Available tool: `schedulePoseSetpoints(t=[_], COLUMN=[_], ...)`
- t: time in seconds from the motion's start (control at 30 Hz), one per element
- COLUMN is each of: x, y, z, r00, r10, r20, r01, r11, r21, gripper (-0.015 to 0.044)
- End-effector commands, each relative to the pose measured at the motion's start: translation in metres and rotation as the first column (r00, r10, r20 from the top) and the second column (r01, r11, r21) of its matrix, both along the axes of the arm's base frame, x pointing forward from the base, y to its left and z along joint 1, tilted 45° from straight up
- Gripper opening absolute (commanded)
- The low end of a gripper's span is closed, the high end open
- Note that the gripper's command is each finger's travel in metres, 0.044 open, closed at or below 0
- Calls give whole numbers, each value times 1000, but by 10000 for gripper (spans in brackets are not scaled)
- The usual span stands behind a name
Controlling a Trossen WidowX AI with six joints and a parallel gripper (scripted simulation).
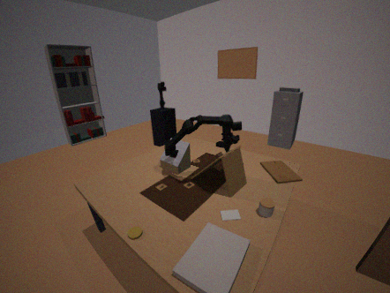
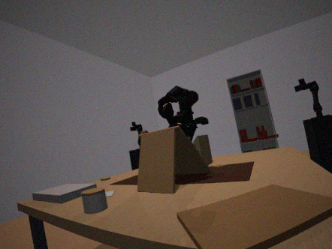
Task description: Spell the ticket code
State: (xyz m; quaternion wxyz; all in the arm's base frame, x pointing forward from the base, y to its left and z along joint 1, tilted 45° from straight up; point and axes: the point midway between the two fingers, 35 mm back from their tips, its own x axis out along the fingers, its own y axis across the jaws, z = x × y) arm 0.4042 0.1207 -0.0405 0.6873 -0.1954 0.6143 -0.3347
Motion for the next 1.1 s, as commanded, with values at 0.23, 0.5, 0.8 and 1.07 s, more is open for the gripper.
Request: schedulePoseSetpoints(t=[0.23, 0.5, 0.8, 1.07], x=[-1, -7, -15, -20], y=[-4, 7, 14, 19], z=[3, 5, 10, 13], r00=[1000, 1000, 1000, 1000], r10=[3, 3, 3, 3], r20=[-4, -4, -5, -6], r01=[-3, -3, -3, -3], r11=[1000, 1000, 1000, 1000], r21=[-7, -6, -5, -5], gripper=[0, 0, 0, 0])
